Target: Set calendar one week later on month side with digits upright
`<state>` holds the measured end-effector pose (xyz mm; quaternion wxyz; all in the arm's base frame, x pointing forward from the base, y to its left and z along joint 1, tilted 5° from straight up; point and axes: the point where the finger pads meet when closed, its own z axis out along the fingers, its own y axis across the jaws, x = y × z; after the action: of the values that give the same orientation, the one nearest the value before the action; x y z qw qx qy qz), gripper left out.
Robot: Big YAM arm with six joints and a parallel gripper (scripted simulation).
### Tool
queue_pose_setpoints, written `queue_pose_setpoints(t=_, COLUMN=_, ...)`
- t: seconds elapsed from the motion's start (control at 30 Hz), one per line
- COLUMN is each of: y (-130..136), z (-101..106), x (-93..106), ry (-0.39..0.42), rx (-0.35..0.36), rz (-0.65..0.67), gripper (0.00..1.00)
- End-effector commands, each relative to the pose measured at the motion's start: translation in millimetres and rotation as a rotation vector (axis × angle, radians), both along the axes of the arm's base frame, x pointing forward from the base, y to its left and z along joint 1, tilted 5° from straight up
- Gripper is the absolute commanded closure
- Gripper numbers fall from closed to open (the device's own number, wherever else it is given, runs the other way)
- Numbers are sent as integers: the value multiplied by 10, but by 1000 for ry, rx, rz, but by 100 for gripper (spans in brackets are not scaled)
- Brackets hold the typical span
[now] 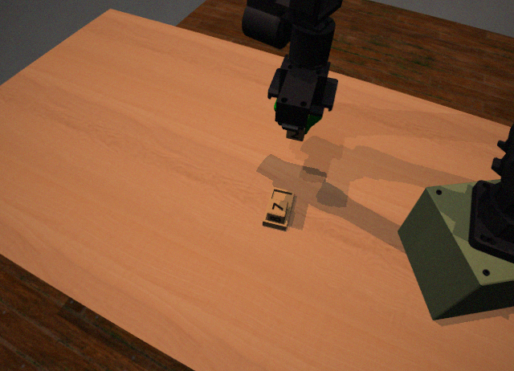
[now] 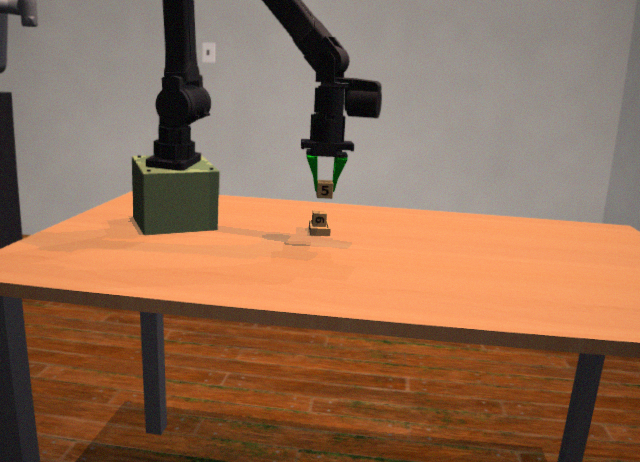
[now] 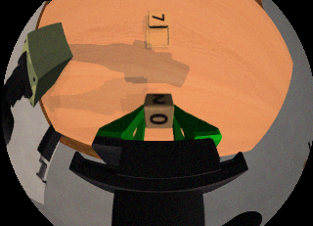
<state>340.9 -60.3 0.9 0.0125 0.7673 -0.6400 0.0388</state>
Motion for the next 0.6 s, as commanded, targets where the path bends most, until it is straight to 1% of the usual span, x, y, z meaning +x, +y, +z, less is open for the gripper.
queue_pose_setpoints(t=0.0, y=-55, z=85, x=260, ry=-48, rx=-2, rz=11, gripper=73)
queue_pose_setpoints(t=0.13, y=-55, z=80, x=255, ry=-47, rx=-1, rz=11, gripper=73)
queue_pose_setpoints(t=0.2, y=-55, z=48, x=222, ry=-40, rx=0, rz=13, gripper=73)
queue_pose_setpoints(t=0.33, y=-46, z=-127, x=40, ry=-4, rx=5, rz=18, gripper=73)
queue_pose_setpoints(t=0.47, y=-56, z=-268, x=43, ry=-4, rx=5, rz=18, gripper=73)
queue_pose_setpoints(t=0.53, y=-56, z=-268, x=43, ry=-4, rx=5, rz=18, gripper=73)
queue_pose_setpoints(t=0.57, y=-75, z=-221, x=225, ry=-37, rx=-1, rz=22, gripper=73)
